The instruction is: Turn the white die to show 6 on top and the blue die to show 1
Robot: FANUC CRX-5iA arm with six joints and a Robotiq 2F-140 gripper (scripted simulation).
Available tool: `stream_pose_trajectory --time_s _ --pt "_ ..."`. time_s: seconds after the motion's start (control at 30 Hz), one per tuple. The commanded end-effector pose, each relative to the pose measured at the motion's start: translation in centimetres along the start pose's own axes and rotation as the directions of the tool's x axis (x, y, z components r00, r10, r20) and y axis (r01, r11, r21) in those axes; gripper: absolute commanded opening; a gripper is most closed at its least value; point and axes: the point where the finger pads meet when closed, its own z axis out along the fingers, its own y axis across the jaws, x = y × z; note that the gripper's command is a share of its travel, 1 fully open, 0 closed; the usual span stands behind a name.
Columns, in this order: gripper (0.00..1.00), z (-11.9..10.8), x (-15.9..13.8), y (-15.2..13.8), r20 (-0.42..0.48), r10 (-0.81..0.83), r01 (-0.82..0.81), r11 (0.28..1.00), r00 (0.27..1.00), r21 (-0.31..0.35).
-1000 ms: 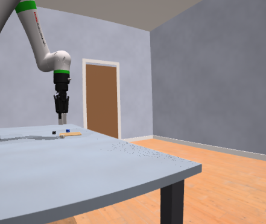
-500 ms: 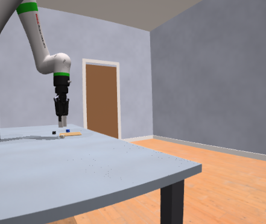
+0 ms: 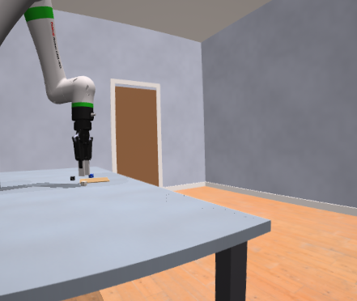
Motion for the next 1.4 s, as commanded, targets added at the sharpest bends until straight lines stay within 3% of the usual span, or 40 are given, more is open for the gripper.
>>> stream_pose_trajectory --time_s 0.0,1.37 --pt "0.21 0.5 0.0 0.0 0.002 0.000 0.000 1.000 1.000 0.000" --pt "0.21 1.6 0.0 0.0 0.002 0.000 0.000 1.000 1.000 0.000"
